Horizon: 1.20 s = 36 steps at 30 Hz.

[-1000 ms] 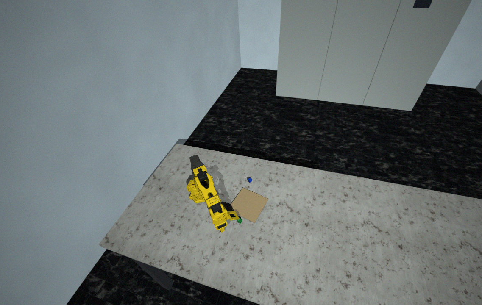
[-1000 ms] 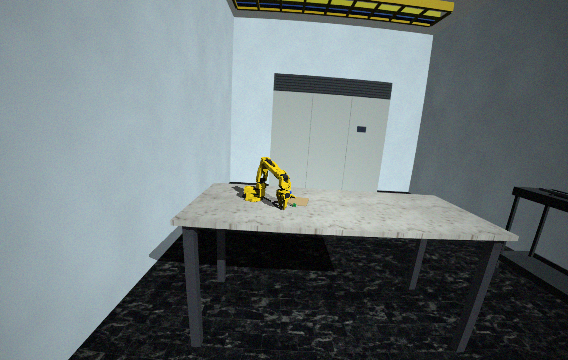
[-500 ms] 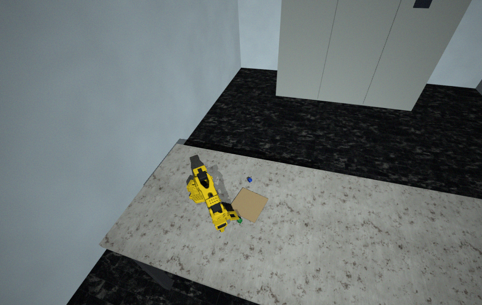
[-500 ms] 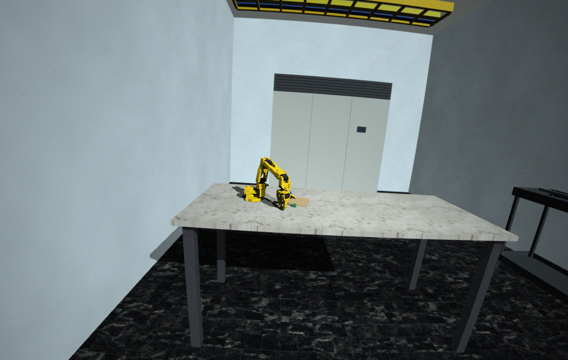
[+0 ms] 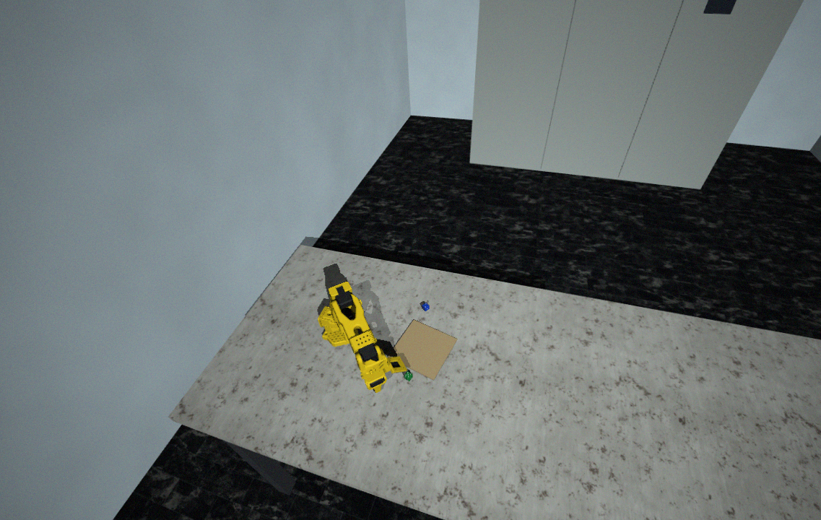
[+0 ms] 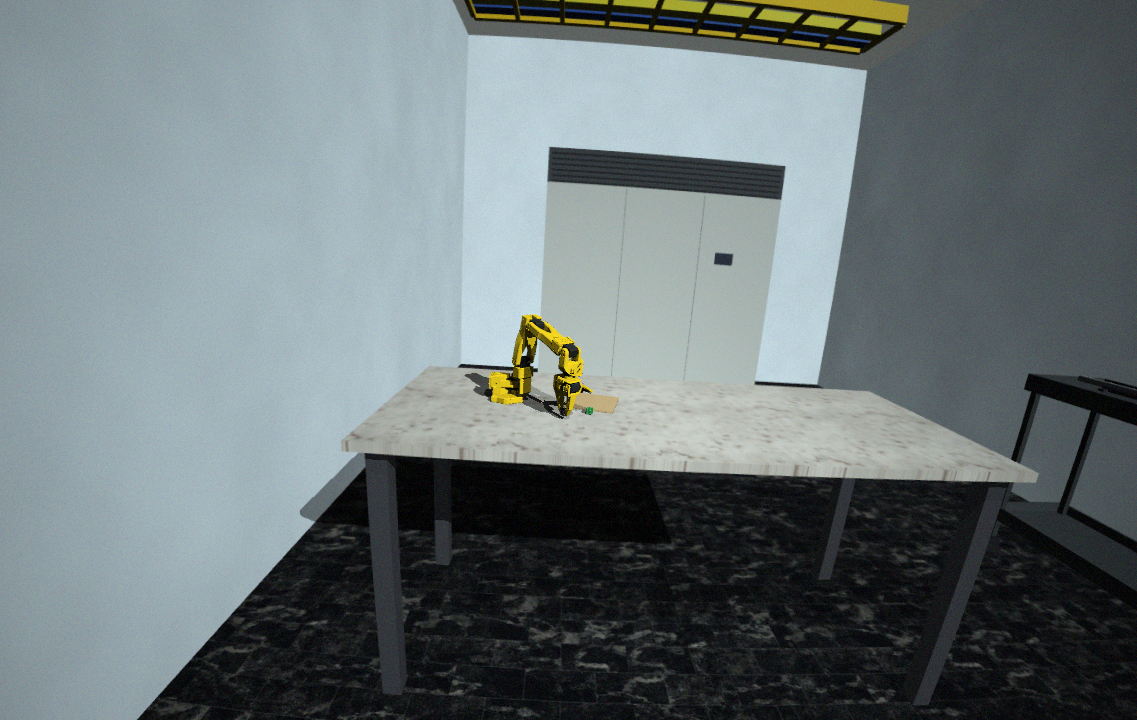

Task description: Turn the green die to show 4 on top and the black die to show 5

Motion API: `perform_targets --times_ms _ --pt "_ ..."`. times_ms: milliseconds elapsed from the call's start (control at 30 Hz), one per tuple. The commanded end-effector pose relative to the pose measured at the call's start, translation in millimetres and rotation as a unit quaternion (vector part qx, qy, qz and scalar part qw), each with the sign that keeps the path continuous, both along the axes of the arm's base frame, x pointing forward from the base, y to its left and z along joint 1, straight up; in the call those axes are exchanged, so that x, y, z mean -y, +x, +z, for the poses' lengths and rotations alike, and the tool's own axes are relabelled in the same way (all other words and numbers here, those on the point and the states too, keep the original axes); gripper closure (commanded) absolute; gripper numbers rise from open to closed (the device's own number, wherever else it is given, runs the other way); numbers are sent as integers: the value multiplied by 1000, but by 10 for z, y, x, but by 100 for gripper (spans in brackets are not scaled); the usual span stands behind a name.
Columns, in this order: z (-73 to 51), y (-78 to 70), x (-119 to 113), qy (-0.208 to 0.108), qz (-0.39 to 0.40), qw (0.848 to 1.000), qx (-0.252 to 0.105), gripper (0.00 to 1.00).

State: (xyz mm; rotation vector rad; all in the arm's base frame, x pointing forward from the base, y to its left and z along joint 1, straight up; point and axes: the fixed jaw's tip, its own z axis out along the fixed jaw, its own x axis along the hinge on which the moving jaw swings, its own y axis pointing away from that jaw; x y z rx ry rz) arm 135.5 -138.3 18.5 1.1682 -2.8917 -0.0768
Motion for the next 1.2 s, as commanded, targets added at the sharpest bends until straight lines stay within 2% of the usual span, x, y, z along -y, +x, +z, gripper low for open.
perform_targets --times_ms 0,167,333,1167 --pt "198 70 76 -27 -6 999 27 100" --pt "334 59 65 -27 -6 999 27 100" --pt "405 50 55 -27 -6 999 27 100" --pt "415 47 53 -27 -6 999 27 100"
